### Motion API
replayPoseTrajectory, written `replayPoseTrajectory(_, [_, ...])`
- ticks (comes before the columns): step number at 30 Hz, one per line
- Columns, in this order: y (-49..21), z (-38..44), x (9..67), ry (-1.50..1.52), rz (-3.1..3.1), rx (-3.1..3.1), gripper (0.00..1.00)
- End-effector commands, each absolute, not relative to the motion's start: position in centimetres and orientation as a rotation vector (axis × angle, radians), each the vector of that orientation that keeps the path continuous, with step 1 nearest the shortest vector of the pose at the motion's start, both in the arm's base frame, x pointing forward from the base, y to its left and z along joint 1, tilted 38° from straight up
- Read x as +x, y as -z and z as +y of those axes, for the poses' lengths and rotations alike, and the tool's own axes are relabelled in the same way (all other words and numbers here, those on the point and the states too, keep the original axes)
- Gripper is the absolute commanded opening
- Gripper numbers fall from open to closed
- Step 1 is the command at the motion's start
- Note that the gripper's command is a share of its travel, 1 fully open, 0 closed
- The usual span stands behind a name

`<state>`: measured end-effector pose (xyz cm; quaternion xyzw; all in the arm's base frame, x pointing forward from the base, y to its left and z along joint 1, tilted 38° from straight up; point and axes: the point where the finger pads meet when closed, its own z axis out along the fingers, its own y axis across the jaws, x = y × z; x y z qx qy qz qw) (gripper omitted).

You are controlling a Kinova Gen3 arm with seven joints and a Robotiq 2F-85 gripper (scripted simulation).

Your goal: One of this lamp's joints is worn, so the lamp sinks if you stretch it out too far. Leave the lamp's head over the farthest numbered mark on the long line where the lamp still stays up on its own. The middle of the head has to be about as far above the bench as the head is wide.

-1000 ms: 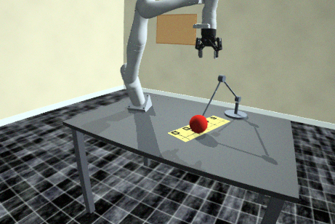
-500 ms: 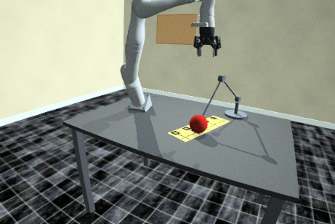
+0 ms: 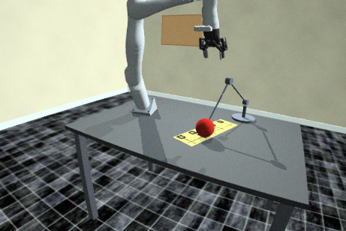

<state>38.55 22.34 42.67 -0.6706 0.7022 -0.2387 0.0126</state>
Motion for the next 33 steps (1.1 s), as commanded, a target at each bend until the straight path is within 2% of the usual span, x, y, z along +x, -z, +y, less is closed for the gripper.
replayPoseTrajectory(1, [-43.1, 21.9, 38.6, 0.700, 2.180, -2.073, 1.00])
replayPoseTrajectory(12, [-42.7, 22.3, 38.5, 0.498, 2.109, -2.062, 1.00])
replayPoseTrajectory(33, [-35.4, 17.0, 41.2, 0.496, 2.107, -2.059, 1.00])
